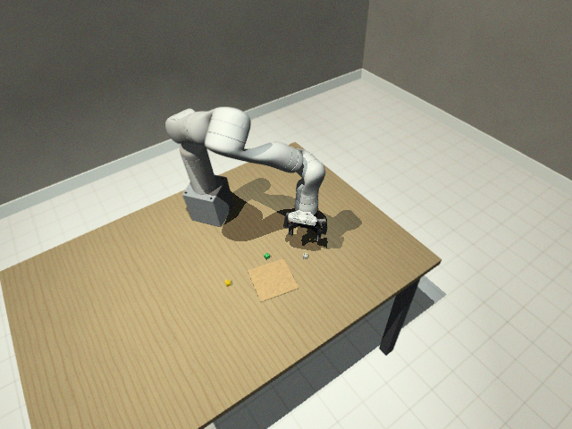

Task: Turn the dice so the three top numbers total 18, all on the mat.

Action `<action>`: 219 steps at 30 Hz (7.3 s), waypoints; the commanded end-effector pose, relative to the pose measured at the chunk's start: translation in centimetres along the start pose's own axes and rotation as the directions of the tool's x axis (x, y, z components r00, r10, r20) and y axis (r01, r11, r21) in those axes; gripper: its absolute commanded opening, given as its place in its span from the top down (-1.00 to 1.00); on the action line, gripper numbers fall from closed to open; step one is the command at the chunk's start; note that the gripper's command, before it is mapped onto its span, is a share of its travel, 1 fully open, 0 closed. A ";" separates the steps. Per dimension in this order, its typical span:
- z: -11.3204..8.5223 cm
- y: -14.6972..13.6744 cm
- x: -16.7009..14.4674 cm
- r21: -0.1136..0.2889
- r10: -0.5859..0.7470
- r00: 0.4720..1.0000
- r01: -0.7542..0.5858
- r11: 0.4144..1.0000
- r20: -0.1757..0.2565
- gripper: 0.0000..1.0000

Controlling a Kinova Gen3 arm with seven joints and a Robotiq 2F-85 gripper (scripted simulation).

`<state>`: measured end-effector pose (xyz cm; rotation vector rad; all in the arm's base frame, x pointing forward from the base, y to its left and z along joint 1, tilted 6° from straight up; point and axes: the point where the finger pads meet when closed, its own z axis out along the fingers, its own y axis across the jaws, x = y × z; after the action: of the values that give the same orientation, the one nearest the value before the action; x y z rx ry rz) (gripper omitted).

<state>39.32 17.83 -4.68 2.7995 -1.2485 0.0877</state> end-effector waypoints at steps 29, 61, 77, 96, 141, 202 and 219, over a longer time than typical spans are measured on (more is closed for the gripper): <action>0.8 -0.3 0.5 0.023 0.749 0.663 -0.748 0.663 0.006 -1.00; 1.1 -0.6 1.0 0.028 0.949 0.313 -0.950 0.312 0.026 -1.00; 1.1 -0.6 1.0 0.028 0.956 0.292 -0.956 0.291 0.027 -1.00; 1.1 -0.6 1.0 0.028 0.956 0.292 -0.956 0.291 0.027 0.39; 3.0 -0.7 1.0 0.029 0.956 0.292 -0.956 0.291 0.027 0.39; 6.4 -0.7 1.0 0.029 0.956 0.292 -0.956 0.291 0.027 0.39; 6.4 -0.7 1.0 0.029 0.956 0.292 -0.956 0.291 0.027 0.39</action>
<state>40.61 16.94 -11.04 1.5498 -2.7395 0.1610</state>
